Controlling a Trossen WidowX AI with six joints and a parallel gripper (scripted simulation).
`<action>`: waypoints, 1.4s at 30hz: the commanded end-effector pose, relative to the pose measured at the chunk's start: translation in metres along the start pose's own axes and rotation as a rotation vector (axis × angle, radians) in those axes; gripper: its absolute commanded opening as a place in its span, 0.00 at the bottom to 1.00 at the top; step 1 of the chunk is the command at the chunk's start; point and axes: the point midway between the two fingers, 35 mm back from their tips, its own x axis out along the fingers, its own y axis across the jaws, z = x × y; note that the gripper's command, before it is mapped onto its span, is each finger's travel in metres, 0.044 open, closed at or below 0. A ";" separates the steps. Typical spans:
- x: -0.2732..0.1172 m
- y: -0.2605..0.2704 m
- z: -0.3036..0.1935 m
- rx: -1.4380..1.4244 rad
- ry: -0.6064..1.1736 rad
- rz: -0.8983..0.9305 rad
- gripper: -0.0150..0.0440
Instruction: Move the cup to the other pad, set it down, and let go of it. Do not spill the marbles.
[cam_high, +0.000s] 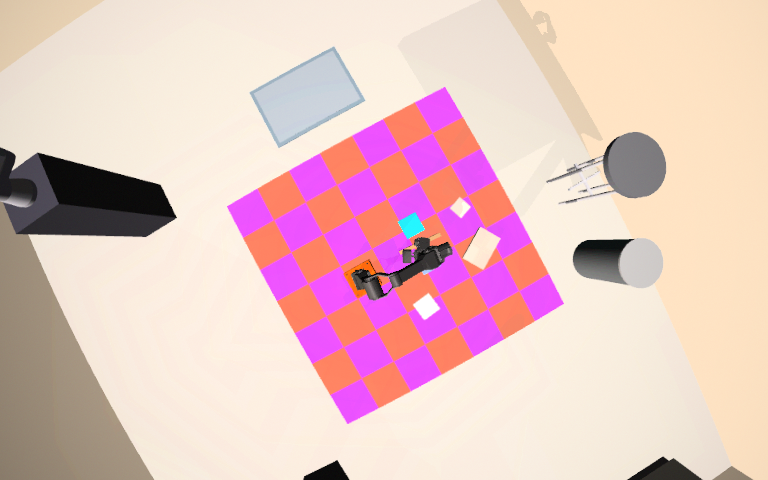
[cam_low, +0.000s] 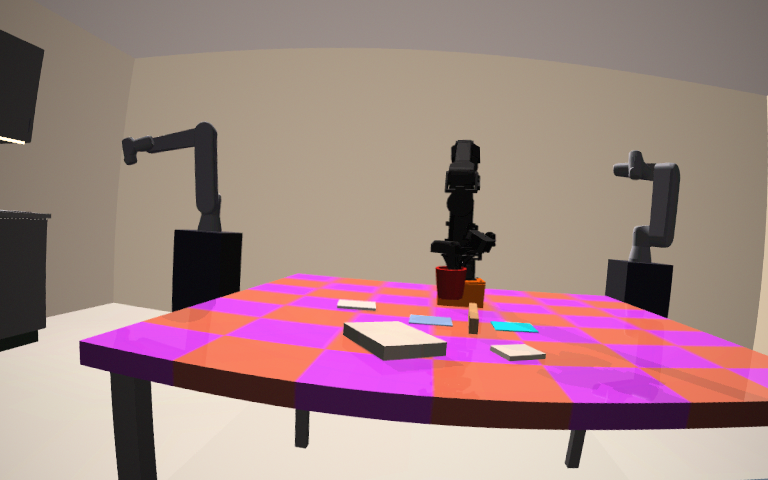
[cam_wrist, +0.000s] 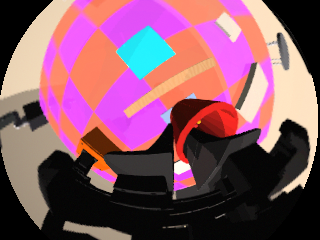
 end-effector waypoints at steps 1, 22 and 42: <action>-0.001 0.003 0.007 0.004 0.000 -0.006 0.25; -0.002 0.021 0.049 0.005 -0.003 -0.005 0.25; -0.004 0.040 0.091 0.005 -0.006 -0.004 0.25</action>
